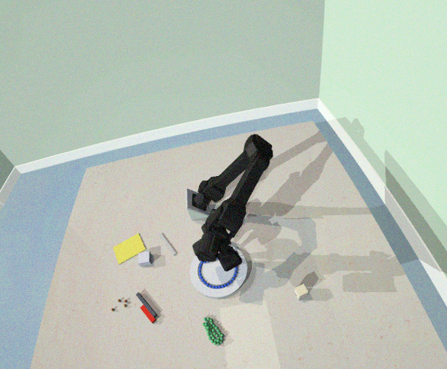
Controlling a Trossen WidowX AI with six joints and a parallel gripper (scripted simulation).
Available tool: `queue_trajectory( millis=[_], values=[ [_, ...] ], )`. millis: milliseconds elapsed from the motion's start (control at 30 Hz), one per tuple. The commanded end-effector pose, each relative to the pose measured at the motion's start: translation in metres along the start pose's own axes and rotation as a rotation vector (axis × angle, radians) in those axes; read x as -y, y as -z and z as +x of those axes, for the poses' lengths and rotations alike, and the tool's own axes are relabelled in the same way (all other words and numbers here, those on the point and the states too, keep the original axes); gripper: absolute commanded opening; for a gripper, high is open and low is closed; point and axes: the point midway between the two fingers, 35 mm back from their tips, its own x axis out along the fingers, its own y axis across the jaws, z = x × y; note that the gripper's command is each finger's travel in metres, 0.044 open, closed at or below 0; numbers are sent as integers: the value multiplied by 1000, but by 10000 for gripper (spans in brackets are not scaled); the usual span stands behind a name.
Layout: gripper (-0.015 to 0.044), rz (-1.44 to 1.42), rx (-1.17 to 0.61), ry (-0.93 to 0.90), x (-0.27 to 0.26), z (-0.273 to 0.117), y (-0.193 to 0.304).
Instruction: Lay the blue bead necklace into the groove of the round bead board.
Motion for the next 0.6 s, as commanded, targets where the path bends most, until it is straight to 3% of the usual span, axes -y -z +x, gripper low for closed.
queue_trajectory(
  millis=[0,167,567],
  values=[
    [120,7,-8,0,2,2,1],
    [0,0,0,0,0,0,0],
    [0,0,0,0,0,0,0]
  ],
)
